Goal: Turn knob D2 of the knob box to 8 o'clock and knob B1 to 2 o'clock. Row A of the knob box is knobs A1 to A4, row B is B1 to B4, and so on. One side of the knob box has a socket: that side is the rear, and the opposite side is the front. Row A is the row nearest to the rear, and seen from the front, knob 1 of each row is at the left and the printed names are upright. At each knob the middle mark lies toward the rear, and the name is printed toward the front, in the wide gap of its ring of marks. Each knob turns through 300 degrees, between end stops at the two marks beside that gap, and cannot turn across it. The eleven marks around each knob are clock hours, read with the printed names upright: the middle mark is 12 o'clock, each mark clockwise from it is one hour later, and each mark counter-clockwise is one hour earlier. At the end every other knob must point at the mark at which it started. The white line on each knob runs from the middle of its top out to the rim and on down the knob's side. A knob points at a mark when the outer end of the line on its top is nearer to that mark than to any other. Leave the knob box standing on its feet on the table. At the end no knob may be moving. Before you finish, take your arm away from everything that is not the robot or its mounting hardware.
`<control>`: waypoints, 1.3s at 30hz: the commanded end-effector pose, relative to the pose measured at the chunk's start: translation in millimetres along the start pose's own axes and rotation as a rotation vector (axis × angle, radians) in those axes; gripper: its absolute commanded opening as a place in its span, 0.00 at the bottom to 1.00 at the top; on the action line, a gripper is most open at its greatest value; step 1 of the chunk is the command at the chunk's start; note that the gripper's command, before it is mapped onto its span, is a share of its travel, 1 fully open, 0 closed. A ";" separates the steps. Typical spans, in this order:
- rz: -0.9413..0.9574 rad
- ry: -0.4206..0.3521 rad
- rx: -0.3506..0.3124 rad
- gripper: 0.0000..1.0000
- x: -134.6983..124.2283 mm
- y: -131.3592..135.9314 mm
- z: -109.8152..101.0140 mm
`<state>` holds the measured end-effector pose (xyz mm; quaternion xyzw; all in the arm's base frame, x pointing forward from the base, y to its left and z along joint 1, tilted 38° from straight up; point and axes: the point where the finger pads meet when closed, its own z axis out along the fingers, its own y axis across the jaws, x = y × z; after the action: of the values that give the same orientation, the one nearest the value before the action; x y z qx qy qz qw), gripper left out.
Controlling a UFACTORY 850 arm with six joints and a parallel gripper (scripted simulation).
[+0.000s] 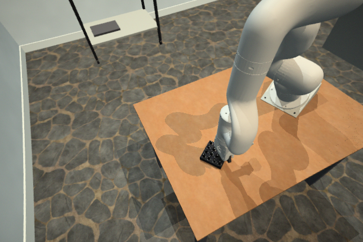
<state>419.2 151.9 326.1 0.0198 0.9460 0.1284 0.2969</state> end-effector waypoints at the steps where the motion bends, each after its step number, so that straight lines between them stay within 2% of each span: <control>1: -0.090 -0.002 -0.014 0.08 -0.6 0.2 -0.3; 17: -0.371 -0.004 -0.014 0.08 -0.6 0.2 -0.3; 39: -0.427 -0.005 -0.014 0.08 -0.6 0.2 -0.3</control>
<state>419.1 152.0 326.3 -0.1810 0.9288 0.0624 0.3174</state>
